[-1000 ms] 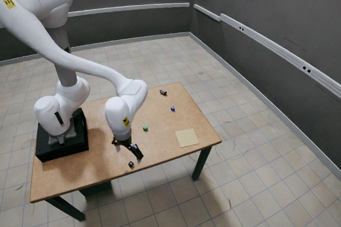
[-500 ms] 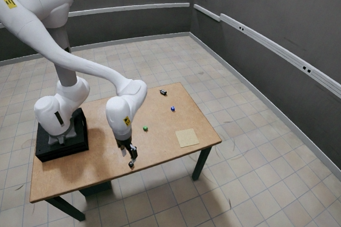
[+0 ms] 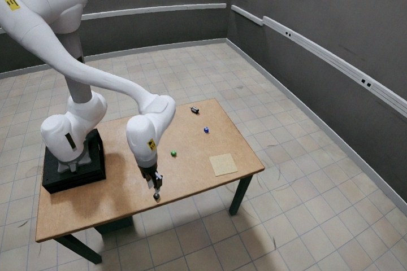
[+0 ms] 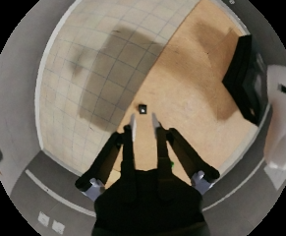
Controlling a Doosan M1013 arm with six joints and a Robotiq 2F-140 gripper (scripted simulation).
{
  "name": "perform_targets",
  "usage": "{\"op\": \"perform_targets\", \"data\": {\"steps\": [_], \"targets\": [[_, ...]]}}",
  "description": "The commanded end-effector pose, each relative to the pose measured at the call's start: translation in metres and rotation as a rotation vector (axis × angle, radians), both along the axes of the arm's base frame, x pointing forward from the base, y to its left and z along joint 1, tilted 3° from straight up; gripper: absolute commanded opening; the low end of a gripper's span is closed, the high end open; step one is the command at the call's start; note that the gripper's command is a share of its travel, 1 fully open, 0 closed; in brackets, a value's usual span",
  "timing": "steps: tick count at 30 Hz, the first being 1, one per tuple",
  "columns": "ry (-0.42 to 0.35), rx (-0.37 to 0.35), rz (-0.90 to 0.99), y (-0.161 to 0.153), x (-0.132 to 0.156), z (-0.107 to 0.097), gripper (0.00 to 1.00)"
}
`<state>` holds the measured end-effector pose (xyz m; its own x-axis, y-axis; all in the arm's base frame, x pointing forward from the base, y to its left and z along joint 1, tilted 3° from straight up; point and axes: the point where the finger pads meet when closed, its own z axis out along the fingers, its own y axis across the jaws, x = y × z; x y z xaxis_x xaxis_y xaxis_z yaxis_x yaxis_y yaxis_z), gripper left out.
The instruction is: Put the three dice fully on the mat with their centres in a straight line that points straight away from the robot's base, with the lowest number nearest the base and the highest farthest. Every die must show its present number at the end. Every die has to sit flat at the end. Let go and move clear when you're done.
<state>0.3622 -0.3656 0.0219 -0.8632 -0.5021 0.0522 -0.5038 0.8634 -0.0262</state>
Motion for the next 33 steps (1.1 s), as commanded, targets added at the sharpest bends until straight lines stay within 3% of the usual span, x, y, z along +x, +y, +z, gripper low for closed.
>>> {"op": "perform_targets", "data": {"steps": [1,33], "targets": [[-0.001,-0.001,0.000,0.000,0.000,0.000,0.32],[-0.001,-0.001,-0.001,-0.001,0.000,-0.014,0.32]]}}
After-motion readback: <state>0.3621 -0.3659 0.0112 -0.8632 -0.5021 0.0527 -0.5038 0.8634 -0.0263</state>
